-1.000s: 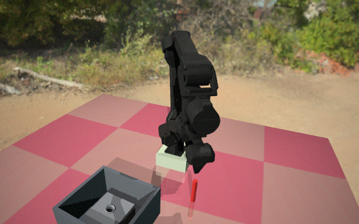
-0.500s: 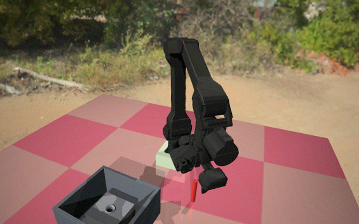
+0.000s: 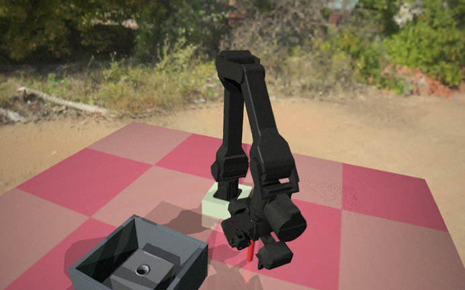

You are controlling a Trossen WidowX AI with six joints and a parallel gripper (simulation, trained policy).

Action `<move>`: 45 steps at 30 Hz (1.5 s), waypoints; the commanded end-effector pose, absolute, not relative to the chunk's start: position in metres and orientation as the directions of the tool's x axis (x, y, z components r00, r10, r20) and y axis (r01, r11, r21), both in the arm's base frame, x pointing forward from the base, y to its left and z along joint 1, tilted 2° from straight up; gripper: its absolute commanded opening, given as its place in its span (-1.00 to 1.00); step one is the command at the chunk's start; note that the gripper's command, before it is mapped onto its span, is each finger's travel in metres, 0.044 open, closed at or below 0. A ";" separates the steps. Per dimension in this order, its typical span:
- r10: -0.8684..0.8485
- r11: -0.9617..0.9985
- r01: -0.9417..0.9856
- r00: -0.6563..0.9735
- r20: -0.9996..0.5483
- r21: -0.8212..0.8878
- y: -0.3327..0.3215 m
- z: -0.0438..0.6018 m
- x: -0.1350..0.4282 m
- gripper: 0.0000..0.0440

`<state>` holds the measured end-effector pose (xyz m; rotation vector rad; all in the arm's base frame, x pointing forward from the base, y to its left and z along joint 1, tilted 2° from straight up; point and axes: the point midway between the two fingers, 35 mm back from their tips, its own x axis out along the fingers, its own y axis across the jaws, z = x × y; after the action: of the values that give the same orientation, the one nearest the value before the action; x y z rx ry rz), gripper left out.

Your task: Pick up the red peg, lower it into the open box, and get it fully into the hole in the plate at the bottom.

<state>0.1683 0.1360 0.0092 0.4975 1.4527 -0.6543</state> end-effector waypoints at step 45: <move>-0.256 0.649 0.760 0.183 -0.949 -0.029 0.082 0.122 0.243 -1.00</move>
<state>0.2322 0.0930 0.1123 0.4919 1.2191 -0.7372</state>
